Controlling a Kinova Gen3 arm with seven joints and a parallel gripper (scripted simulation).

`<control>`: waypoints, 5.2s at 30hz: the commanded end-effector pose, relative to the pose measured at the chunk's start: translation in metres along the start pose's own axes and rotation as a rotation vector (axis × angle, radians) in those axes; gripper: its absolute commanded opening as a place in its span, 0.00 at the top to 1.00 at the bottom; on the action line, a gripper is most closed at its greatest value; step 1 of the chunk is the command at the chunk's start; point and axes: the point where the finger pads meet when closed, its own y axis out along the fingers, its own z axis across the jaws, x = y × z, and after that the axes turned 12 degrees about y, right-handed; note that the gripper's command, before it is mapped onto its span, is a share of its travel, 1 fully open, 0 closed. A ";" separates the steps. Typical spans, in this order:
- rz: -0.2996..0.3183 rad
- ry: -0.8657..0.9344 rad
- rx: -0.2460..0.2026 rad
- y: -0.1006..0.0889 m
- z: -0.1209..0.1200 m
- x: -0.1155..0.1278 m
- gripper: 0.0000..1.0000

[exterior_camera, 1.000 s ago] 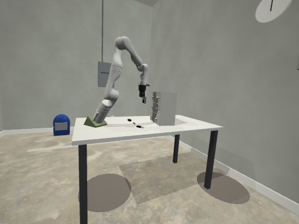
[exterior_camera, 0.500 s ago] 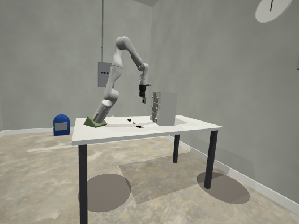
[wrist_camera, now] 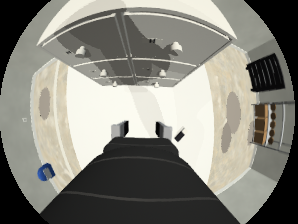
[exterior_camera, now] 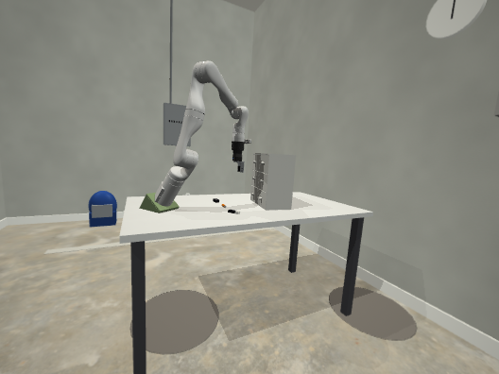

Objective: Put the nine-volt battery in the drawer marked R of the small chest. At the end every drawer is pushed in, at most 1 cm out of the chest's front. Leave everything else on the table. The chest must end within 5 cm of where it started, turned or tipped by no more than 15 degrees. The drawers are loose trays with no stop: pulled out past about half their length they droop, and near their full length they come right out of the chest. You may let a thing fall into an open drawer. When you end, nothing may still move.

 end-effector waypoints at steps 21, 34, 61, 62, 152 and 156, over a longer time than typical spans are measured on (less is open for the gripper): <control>0.001 0.000 -0.001 0.000 0.000 0.000 0.00; 0.001 0.000 -0.001 0.000 0.000 0.000 0.00; 0.001 0.000 -0.001 -0.001 -0.146 0.033 0.00; 0.001 0.000 -0.001 0.000 -0.147 0.034 0.00; 1.025 -0.002 -0.220 0.098 -0.164 -0.034 0.00; 1.025 0.000 -0.219 0.103 -0.164 -0.034 0.00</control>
